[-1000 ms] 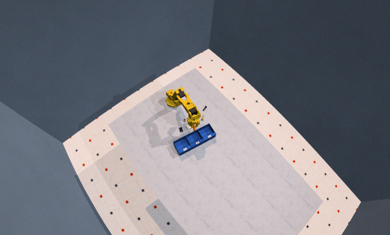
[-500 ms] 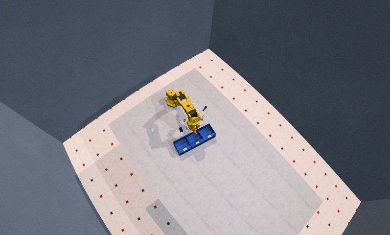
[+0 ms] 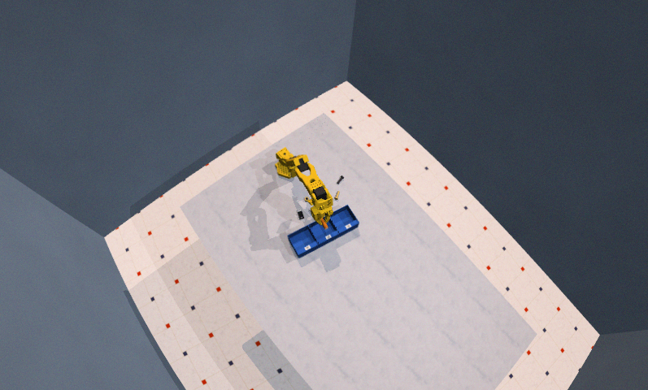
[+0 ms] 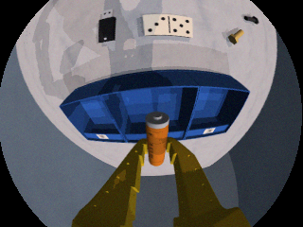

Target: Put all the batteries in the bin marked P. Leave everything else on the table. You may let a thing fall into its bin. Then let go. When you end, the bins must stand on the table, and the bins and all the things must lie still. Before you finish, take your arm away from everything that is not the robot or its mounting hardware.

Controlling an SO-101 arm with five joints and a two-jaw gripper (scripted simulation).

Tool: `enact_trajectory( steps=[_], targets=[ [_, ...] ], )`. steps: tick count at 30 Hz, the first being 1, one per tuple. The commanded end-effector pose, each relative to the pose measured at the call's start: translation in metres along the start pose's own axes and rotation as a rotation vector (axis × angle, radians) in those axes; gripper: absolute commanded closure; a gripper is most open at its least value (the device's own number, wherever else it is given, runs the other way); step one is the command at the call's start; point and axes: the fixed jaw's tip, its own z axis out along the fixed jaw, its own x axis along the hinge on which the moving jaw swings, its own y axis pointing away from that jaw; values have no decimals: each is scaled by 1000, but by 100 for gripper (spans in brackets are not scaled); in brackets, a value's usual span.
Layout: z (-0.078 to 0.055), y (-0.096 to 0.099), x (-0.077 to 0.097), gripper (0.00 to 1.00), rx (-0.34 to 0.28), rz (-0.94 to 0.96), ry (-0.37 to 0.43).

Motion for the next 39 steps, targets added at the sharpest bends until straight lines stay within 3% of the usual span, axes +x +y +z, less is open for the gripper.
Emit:
enact_trajectory(
  steps=[1,19,20,39],
  targets=[
    [-13,2,10,100,0,-6,60],
    [-13,2,10,100,0,-6,60],
    [-25,6,18,100,-4,7,125],
    [-24,6,17,100,-4,7,124]
  ],
)
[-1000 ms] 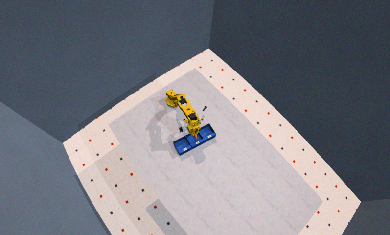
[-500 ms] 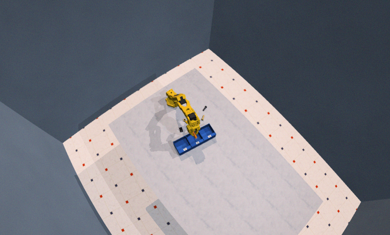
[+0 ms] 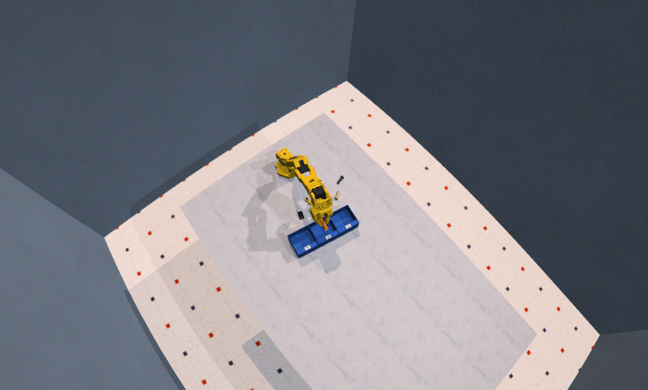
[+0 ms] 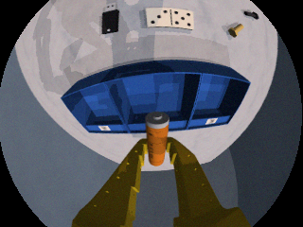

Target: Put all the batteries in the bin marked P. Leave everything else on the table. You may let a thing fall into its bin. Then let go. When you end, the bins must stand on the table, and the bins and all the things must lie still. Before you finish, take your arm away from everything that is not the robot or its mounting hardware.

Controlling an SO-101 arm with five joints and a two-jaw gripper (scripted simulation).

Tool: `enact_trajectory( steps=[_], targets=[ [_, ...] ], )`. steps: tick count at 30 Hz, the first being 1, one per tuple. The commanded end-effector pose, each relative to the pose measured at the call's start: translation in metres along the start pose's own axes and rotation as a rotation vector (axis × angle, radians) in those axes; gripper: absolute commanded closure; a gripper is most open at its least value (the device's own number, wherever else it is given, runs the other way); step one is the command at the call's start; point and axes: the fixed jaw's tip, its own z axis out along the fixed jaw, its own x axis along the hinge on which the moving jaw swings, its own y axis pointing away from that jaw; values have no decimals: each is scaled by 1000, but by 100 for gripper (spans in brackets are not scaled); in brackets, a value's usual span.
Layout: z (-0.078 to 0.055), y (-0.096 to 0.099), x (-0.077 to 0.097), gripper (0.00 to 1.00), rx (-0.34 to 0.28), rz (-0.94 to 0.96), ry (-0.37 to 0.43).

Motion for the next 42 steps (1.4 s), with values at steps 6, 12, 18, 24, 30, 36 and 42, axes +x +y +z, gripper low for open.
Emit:
enact_trajectory(
  steps=[6,12,18,24,30,36,42],
  targets=[
    [-13,2,5,100,-1,-1,50],
    [-6,2,4,100,-1,-1,42],
    [-1,2,3,100,-1,-1,37],
    [4,2,2,100,-1,-1,32],
    [5,2,2,100,-1,-1,31],
    [6,2,1,100,-1,-1,31],
    [11,2,1,100,-1,-1,31]
  ],
)
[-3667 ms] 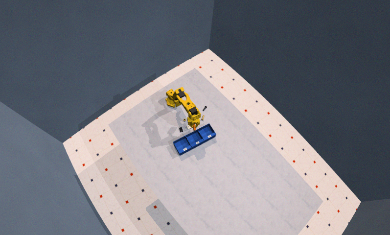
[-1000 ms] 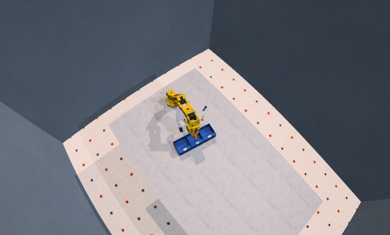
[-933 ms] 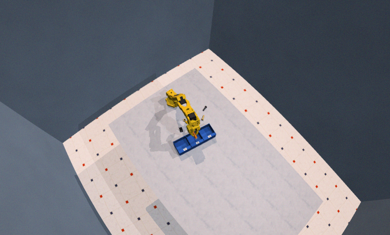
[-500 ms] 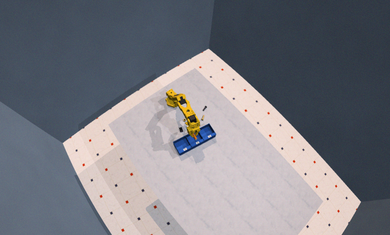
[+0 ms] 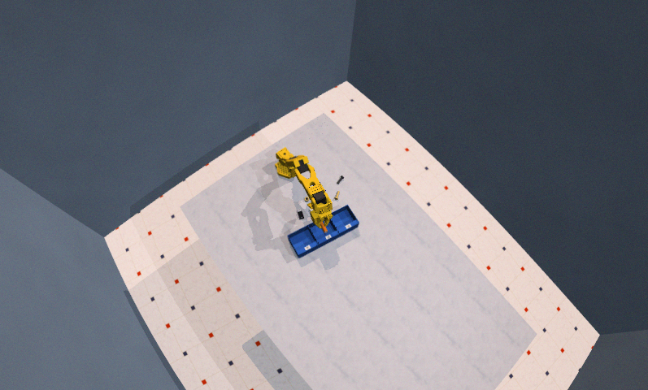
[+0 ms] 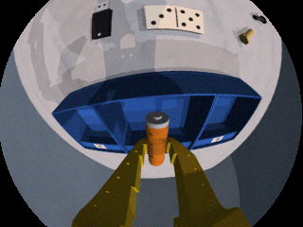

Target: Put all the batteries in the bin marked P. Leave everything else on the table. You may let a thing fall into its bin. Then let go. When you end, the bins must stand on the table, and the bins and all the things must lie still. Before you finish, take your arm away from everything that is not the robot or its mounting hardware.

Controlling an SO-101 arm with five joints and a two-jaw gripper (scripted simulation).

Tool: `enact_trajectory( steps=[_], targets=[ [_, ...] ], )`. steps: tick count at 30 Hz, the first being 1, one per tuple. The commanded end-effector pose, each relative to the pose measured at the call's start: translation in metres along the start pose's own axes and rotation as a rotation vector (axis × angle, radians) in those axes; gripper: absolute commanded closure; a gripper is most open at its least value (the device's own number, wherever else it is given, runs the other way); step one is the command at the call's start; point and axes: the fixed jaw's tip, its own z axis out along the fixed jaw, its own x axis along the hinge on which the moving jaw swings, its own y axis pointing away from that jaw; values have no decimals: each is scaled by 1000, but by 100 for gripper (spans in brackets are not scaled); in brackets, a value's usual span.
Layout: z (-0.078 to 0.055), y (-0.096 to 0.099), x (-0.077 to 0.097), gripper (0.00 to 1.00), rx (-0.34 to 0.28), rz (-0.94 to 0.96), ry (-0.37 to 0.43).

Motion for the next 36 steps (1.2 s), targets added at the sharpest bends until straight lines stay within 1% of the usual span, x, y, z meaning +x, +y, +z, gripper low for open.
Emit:
enact_trajectory(
  steps=[1,12,17,23,24,36],
  targets=[
    [-14,2,10,100,-1,-1,89],
    [-2,2,9,100,-1,-1,89],
    [1,2,8,100,-1,-1,89],
    [1,2,8,100,-1,-1,89],
    [-3,2,8,100,-1,-1,115],
    [-3,2,8,100,-1,-1,115]
  ],
)
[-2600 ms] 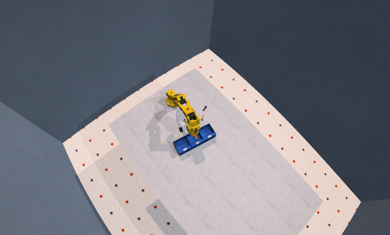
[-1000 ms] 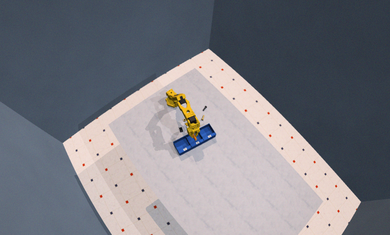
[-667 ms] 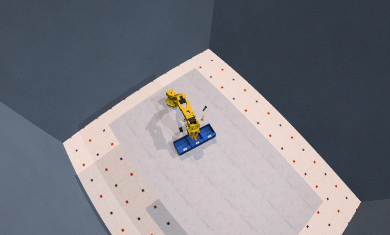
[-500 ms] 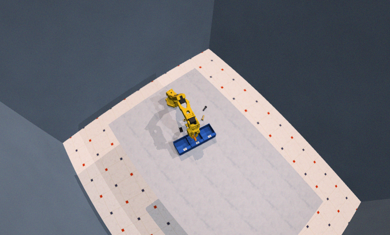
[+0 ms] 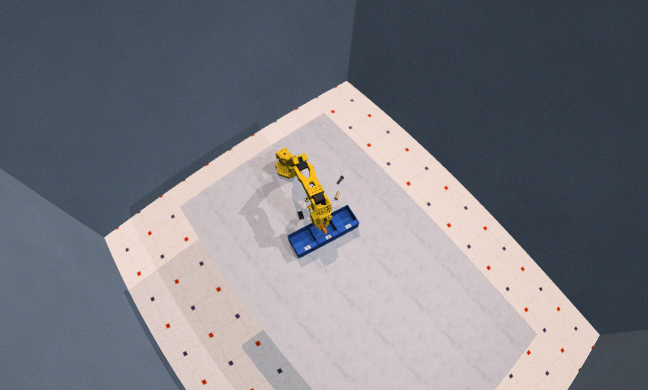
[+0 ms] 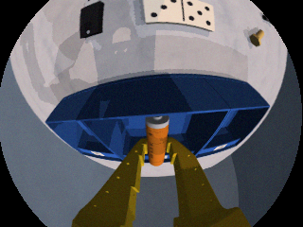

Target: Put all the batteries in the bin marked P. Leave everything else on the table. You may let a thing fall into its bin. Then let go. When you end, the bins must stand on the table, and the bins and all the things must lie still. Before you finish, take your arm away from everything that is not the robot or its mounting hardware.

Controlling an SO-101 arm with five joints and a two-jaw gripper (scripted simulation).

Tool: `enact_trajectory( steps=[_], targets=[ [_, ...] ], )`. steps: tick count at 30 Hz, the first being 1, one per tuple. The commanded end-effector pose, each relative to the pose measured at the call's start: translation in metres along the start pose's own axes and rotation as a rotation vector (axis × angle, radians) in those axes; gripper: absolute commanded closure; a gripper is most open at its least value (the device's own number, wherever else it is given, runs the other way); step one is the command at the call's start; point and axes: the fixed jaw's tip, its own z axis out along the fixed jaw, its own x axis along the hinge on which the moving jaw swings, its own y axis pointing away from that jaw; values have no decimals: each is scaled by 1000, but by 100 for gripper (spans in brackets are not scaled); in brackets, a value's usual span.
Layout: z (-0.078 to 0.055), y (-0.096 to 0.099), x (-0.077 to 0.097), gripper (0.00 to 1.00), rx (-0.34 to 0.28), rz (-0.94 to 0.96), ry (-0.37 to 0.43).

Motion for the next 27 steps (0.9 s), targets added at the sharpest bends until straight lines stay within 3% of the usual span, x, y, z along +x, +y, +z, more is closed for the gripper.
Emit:
enact_trajectory(
  steps=[1,27],
  targets=[
    [-16,2,11,100,-1,-1,82],
    [-9,2,10,100,-1,-1,82]
  ],
)
